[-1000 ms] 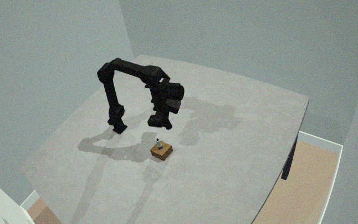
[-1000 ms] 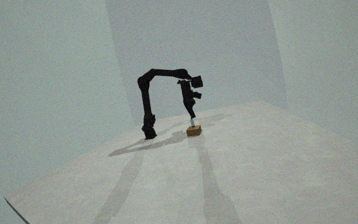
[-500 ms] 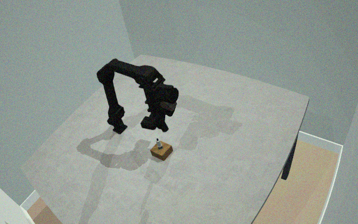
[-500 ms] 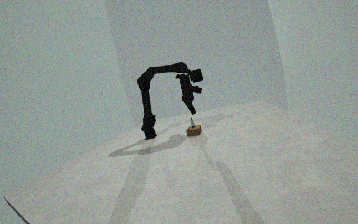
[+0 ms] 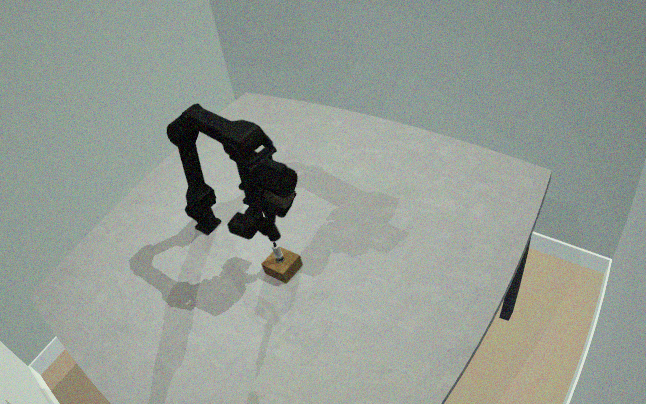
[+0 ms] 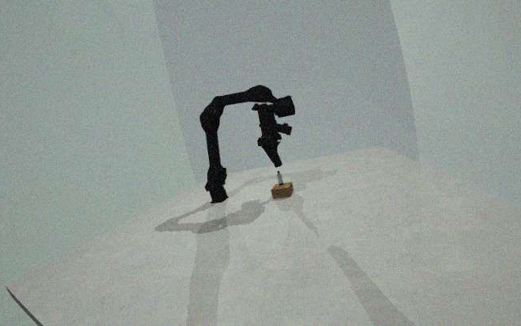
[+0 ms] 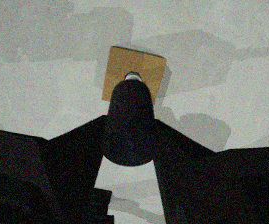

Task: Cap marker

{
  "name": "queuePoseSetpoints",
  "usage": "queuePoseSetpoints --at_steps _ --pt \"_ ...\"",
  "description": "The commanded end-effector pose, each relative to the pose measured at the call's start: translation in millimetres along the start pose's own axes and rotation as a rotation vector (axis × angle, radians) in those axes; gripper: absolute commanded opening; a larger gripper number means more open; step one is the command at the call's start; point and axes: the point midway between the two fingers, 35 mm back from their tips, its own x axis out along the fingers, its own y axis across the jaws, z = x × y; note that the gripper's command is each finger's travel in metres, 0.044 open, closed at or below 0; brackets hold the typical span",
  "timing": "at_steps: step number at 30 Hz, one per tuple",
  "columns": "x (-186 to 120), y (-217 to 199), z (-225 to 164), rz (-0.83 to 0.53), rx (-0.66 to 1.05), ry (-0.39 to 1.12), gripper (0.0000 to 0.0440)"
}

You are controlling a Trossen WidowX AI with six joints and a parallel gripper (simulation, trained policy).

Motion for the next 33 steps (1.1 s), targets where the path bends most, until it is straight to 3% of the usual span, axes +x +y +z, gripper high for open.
queuePoseSetpoints --at_steps 1,31,33 --pt "4.0 -3.1 -0.7 0.014 0.006 0.021 0.0005" --pt "72.6 -3.2 -4.3 0.063 -0.027 0.116 0.0000" --pt "76.9 -3.8 -5.5 0.060 -0.030 0.125 0.0053"
